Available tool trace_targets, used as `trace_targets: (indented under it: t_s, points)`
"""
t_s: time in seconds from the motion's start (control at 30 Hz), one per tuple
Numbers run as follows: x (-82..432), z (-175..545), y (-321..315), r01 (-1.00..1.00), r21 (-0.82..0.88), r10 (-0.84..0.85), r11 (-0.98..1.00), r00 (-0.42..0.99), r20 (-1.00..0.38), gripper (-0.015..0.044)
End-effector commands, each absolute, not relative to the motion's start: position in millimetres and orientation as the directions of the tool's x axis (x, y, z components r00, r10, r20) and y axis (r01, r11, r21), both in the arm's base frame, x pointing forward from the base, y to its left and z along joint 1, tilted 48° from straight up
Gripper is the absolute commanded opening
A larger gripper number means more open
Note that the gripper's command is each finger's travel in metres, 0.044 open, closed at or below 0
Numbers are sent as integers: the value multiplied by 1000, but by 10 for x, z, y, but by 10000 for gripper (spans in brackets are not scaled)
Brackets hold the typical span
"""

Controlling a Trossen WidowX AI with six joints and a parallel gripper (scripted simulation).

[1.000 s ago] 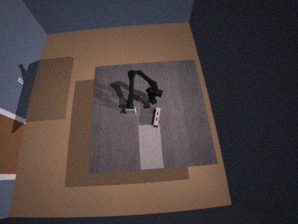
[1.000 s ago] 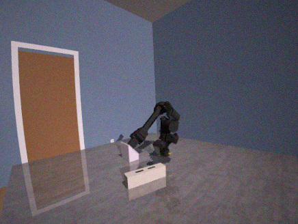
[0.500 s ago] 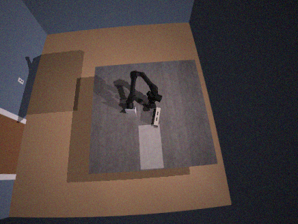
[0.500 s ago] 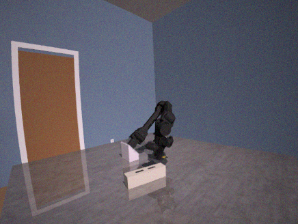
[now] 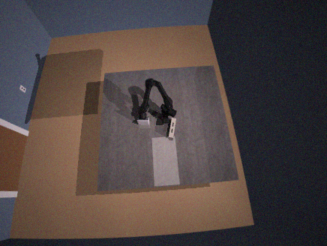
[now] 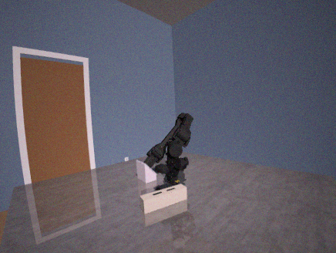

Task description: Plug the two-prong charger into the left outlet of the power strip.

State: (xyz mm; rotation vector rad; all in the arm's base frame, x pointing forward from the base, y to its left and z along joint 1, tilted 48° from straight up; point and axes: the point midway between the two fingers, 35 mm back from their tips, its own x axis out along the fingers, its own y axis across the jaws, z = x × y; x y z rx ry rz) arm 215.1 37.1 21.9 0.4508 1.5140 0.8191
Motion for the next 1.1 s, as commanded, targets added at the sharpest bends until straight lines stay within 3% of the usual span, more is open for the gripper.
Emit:
trace_targets:
  t_s: [0.0,1.07]
  points:
    - [2100,109,322,-147,723,710,675,-137,-691,0]
    - [1912,-380,107,60,730,729,681,-142,-669,0]
